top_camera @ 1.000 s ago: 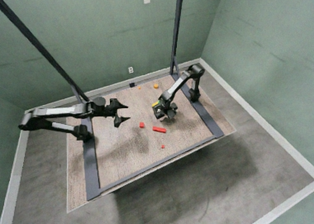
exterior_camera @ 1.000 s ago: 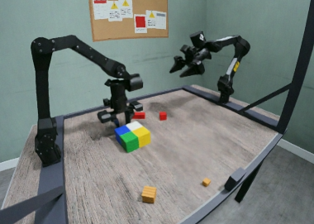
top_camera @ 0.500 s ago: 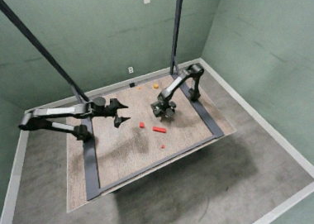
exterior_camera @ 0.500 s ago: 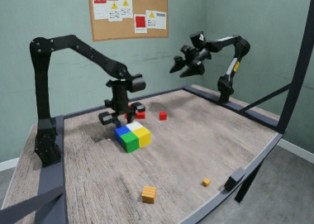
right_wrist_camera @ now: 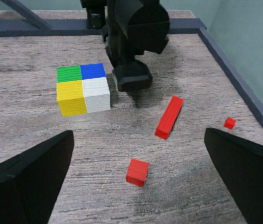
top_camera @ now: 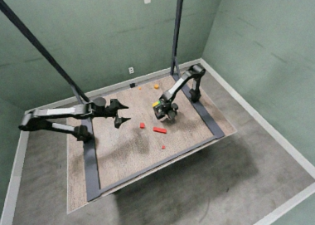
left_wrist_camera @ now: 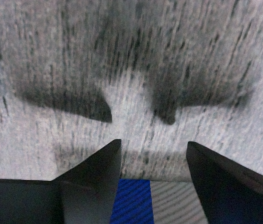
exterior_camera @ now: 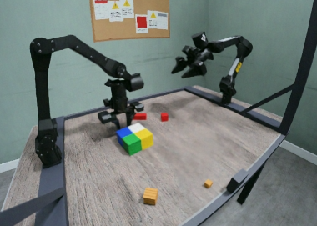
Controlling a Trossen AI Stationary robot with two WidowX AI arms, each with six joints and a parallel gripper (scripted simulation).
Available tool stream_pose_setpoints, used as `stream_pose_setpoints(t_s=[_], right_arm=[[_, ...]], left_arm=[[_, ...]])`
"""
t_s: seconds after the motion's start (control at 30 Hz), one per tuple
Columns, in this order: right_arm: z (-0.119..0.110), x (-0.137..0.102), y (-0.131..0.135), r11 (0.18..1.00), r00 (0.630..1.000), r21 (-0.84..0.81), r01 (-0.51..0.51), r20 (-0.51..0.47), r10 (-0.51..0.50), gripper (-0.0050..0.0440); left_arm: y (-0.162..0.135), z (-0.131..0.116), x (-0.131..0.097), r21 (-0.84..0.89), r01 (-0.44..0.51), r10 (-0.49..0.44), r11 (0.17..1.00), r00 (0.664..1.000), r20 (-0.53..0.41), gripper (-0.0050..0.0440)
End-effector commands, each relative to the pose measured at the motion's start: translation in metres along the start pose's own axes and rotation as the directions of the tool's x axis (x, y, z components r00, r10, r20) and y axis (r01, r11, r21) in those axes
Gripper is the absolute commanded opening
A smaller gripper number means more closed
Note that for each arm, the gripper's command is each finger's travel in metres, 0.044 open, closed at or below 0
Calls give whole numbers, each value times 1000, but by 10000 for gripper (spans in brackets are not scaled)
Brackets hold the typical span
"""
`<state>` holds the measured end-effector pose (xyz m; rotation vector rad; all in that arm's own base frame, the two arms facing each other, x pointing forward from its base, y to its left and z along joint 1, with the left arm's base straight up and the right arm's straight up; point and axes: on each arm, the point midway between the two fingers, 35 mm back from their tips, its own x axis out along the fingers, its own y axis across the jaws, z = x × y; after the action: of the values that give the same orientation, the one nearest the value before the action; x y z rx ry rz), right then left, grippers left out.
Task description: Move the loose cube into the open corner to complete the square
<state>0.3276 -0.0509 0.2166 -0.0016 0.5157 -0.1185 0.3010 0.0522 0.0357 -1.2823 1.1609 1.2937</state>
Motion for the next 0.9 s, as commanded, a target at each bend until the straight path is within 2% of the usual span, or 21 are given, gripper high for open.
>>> stream_pose_setpoints(t_s=[0.0,0.1,0.23,0.37,0.43,0.57,0.73,0.87], right_arm=[[18,-6,2,1000,999,-18,-13,52,14,400],[28,-7,9,998,996,-41,-43,80,46,400],[45,-11,21,991,985,-84,-104,131,114,400],[58,-15,32,982,972,-118,-149,165,167,400],[58,-15,32,982,972,-118,-149,165,167,400],[68,-19,40,974,962,-141,-179,182,203,400],[75,-24,46,967,956,-159,-199,187,228,400],[79,-26,49,965,955,-165,-201,184,231,400]], left_arm=[[-10,-1,-18,37,63,-63,997,998,15,240],[-15,-4,-37,139,110,-120,984,991,61,240],[-16,-23,-60,322,136,-180,937,977,110,240],[-11,-47,-74,485,127,-218,865,967,136,240],[-11,-47,-74,485,127,-218,865,967,136,240],[-1,-77,-90,665,97,-264,740,952,155,240],[13,-106,-106,812,55,-317,581,934,164,240],[17,-115,-111,850,38,-334,525,928,165,240]])
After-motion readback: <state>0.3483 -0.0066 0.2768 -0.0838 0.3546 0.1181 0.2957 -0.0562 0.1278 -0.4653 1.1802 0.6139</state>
